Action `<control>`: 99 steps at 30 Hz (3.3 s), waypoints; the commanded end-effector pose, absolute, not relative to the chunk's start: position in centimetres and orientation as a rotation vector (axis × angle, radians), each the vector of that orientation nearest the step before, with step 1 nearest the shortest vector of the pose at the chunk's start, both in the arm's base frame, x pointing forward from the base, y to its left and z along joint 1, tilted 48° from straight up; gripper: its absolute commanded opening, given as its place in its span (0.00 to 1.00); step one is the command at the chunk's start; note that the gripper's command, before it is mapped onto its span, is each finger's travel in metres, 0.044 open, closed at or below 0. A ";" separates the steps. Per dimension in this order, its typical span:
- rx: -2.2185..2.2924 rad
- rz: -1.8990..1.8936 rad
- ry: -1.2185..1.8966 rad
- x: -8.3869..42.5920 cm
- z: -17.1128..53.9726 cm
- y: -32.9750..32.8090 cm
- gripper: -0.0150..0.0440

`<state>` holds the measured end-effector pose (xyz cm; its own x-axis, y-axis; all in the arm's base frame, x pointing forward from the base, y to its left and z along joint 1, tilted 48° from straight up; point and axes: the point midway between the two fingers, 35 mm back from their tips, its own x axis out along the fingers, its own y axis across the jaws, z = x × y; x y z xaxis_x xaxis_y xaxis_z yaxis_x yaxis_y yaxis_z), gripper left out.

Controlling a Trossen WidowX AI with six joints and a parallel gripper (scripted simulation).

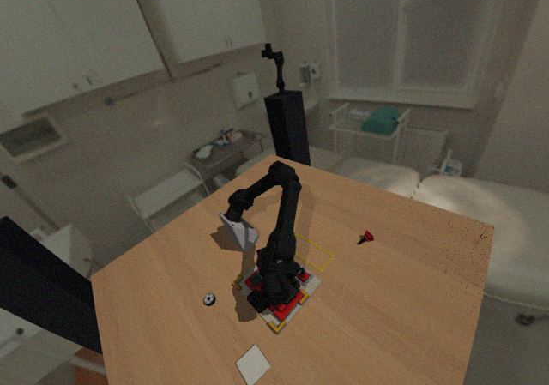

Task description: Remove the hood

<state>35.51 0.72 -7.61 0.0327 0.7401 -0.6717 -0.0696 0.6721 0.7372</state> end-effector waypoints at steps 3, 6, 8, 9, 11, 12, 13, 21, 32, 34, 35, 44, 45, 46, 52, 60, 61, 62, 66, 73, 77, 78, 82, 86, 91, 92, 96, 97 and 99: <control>0.605 0.686 1.413 35.5 -7.6 0.8 0.96; 0.605 0.686 1.413 35.5 -7.6 0.8 0.86; 0.605 0.686 1.413 35.5 -7.6 0.8 0.83; 0.605 0.686 1.413 35.5 -7.6 0.8 0.82; 0.605 0.686 1.413 35.5 -7.6 0.8 0.80; 0.605 0.686 1.413 35.5 -7.6 0.8 0.79; 0.605 0.686 1.413 35.5 -7.6 0.8 0.78; 0.605 0.685 1.413 35.5 -7.5 0.6 0.49; 0.605 0.684 1.413 35.5 -7.0 0.1 0.25; 0.605 0.684 1.413 35.5 -6.9 0.0 0.25; 0.605 0.684 1.413 35.5 -6.9 -0.1 0.25; 0.605 0.684 1.413 35.5 -6.5 -0.5 0.25; 0.605 0.684 1.413 35.5 -6.5 -0.6 0.25; 0.605 0.684 1.413 35.5 -6.4 -0.6 0.25; 0.605 0.683 1.413 35.5 -6.2 -0.9 0.25; 0.605 0.683 1.413 35.5 -5.7 -1.5 0.25; 0.604 0.683 1.413 35.5 -5.5 -1.7 0.25; 0.604 0.682 1.413 35.5 -5.3 -2.0 0.25; 0.604 0.681 1.413 35.4 -3.9 -3.6 0.25; 0.615 0.675 1.411 35.3 -3.0 -4.2 0.25; 0.612 0.672 1.413 35.3 -1.4 -3.0 0.25; 0.611 0.671 1.414 35.3 -1.0 -2.7 0.25; 0.608 0.668 1.415 35.2 0.6 -1.4 0.25; 0.606 0.667 1.416 35.0 2.2 -0.1 0.25; 0.605 0.666 1.417 34.5 4.1 1.5 0.25; 0.603 0.666 1.417 34.4 4.5 1.8 0.25; 0.594 0.666 1.419 33.9 5.8 3.0 0.25; 0.593 0.666 1.420 33.7 6.2 3.3 0.25; 0.589 0.666 1.420 33.4 6.8 3.9 0.25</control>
